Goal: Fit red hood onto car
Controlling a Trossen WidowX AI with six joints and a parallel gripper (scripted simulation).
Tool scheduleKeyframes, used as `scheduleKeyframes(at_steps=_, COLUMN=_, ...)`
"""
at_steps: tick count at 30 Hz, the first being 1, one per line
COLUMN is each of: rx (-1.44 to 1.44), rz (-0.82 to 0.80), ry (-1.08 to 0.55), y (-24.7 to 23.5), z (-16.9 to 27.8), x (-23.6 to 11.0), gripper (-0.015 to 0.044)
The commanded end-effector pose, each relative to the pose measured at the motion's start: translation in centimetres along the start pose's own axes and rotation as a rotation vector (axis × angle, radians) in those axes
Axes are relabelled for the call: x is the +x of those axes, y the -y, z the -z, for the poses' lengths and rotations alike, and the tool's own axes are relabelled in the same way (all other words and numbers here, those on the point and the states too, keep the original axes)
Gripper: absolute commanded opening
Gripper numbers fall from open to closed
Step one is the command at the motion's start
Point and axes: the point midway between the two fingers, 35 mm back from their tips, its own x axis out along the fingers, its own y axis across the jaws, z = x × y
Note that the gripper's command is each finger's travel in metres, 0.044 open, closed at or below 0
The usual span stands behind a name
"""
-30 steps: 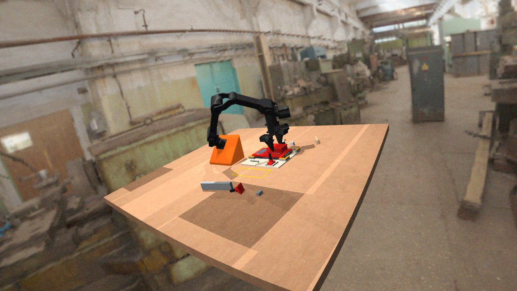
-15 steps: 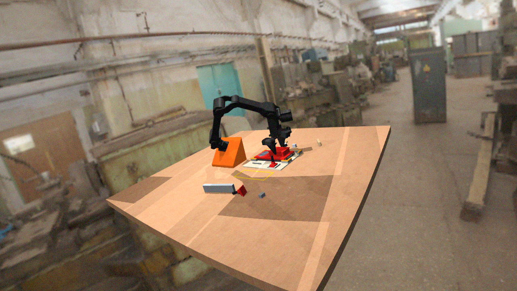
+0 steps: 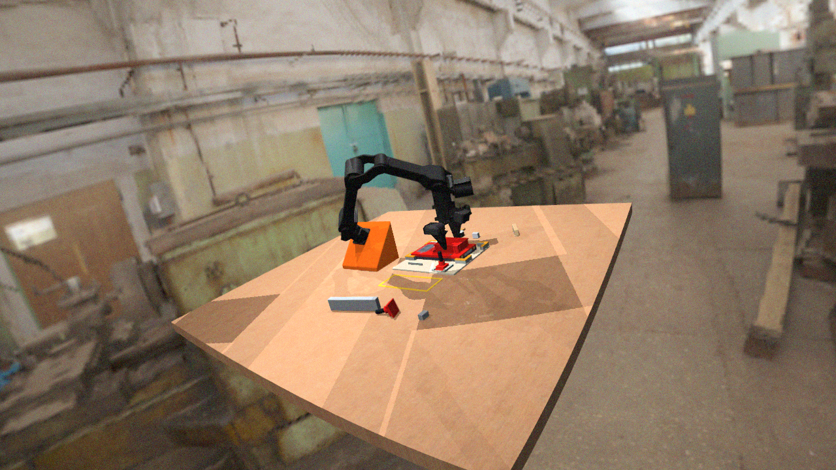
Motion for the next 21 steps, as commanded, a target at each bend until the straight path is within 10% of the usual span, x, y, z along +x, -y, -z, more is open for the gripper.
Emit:
scheduleKeyframes(at_steps=1, rx=-0.001, rz=0.0, ry=0.002, y=0.0, z=0.0, x=-0.1, gripper=0.0368)
scheduleKeyframes(at_steps=4, rx=-0.001, rz=0.0, ry=0.002, y=0.0, z=0.0, x=-0.1, gripper=0.044)
scheduleKeyframes(at_steps=21, rx=-0.001, rz=0.003, ry=0.007, y=-0.1, z=0.1, x=-7.2, gripper=0.044)
